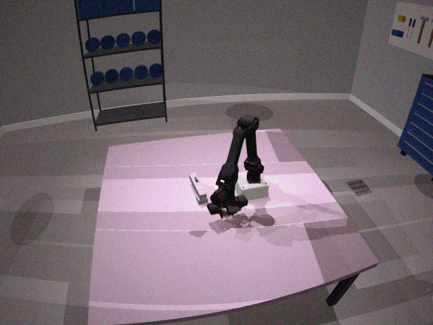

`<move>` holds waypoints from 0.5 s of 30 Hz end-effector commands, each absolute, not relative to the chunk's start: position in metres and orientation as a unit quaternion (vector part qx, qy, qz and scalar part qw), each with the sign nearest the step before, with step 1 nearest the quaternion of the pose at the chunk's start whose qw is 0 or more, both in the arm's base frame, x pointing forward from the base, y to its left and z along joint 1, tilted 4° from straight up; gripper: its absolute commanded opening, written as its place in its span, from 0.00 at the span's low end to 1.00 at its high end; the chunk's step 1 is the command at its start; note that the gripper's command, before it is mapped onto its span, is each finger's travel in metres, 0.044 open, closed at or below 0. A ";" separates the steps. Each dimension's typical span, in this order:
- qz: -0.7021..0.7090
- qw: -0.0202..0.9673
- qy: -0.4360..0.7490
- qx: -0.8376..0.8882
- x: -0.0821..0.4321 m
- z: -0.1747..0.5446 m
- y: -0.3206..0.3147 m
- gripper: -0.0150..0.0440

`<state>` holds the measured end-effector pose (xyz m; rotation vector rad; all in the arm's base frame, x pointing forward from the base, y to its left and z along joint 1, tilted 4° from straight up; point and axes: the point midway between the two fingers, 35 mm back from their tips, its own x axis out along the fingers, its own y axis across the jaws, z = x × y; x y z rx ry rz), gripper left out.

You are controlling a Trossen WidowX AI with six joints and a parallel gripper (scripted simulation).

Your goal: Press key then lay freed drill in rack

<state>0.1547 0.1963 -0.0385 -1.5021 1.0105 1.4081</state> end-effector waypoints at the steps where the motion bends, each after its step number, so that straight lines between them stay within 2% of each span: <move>1: 0.559 0.411 0.402 -0.597 0.155 -0.038 0.196 0.88; 4: 0.559 0.411 0.402 -0.597 0.155 -0.038 0.196 1.00; 15: 0.556 0.406 0.407 -0.601 0.151 0.008 0.197 1.00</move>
